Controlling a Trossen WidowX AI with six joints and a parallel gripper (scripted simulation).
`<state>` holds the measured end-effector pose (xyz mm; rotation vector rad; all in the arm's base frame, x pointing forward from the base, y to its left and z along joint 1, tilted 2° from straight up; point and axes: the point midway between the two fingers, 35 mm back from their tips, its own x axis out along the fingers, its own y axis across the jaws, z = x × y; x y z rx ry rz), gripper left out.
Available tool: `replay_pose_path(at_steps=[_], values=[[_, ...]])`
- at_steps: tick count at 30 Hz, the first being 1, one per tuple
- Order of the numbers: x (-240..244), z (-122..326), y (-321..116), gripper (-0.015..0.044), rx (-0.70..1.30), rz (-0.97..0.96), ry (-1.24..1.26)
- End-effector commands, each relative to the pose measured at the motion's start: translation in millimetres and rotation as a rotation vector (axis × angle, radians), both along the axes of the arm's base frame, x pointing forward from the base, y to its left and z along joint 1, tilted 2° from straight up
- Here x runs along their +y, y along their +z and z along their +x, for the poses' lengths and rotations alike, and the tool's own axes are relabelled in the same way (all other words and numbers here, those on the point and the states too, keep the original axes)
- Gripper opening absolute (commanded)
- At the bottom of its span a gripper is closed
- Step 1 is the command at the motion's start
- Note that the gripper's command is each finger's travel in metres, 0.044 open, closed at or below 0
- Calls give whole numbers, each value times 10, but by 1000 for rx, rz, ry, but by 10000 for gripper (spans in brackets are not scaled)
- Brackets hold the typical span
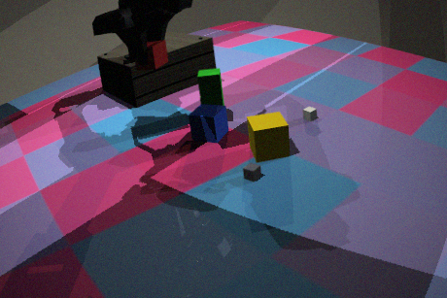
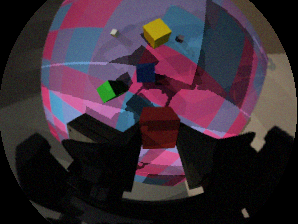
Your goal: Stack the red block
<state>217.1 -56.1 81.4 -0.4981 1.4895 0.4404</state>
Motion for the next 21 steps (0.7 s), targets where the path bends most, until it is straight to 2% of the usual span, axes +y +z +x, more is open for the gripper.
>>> replay_pose_path(at_steps=[1,21], values=[[119,-10,-6,0,4,-2,-6],[834,-140,-31,0,3,0,-2]])
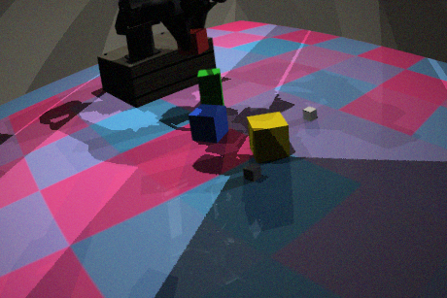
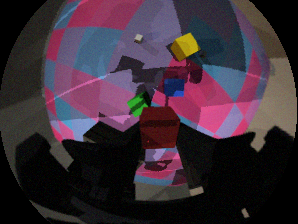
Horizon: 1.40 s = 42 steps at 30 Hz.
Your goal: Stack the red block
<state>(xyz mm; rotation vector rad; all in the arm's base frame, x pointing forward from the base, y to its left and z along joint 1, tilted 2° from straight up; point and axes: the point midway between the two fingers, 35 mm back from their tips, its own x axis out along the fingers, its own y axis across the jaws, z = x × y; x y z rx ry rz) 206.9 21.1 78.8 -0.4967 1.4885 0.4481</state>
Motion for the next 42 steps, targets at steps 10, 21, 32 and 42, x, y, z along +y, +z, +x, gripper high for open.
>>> replay_pose_path(at_steps=[10,21,32,42], values=[[325,-153,-19,0,3,-1,-10],[313,-151,-261,0,3,-1,-10],[307,-149,-483,0,3,-1,-10],[307,-149,-487,0,3,-1,-10]])
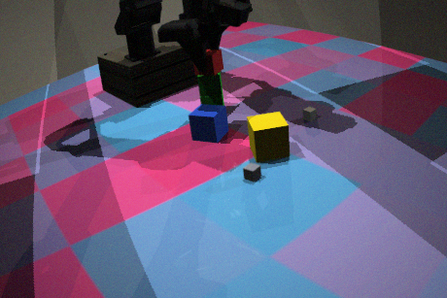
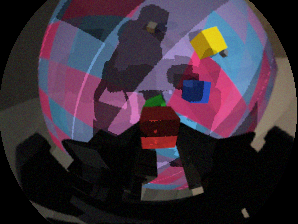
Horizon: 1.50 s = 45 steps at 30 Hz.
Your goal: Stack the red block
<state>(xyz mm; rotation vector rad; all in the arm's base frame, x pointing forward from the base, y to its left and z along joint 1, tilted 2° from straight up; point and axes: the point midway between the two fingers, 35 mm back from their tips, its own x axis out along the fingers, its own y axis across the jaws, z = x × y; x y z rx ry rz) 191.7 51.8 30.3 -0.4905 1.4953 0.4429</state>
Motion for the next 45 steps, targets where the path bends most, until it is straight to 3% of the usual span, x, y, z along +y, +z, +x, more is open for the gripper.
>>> replay_pose_path(at_steps=[1,12,29,45], values=[[0,3,-4,0,-2,0,-2],[-1,4,17,0,-2,0,-2],[0,0,-3,440,0,0,0],[0,0,-3,440,0,0,0]])
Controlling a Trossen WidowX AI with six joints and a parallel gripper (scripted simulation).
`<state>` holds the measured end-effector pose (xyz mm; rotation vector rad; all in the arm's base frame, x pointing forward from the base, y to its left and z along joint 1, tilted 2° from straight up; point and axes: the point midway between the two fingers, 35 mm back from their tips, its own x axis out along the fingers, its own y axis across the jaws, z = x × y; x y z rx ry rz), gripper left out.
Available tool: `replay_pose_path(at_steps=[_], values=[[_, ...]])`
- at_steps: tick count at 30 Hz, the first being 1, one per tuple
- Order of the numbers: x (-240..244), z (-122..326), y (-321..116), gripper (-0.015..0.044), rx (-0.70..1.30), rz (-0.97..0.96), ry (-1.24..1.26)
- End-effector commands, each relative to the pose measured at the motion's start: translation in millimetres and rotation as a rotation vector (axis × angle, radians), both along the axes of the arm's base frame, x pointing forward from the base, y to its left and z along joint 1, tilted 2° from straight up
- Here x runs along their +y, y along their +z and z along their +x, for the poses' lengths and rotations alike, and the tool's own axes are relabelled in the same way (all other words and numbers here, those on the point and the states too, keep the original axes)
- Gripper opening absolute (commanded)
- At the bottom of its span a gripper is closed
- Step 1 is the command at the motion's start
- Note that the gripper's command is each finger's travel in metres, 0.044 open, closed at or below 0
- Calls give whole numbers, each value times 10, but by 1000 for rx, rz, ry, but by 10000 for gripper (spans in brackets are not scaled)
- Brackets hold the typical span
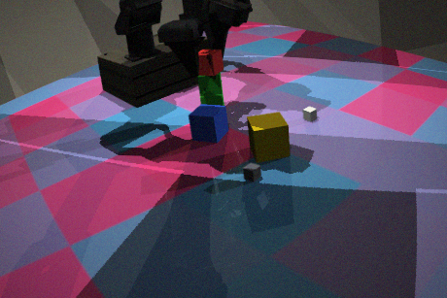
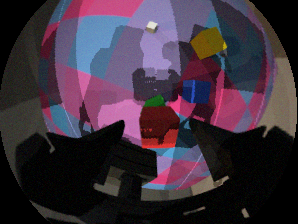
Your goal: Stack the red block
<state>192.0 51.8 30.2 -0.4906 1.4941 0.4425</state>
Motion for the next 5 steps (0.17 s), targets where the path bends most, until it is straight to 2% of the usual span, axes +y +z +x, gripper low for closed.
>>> replay_pose_path(at_steps=[1,5], values=[[0,-2,-1,440,1,0,0],[0,-2,-1,440,1,0,0]])
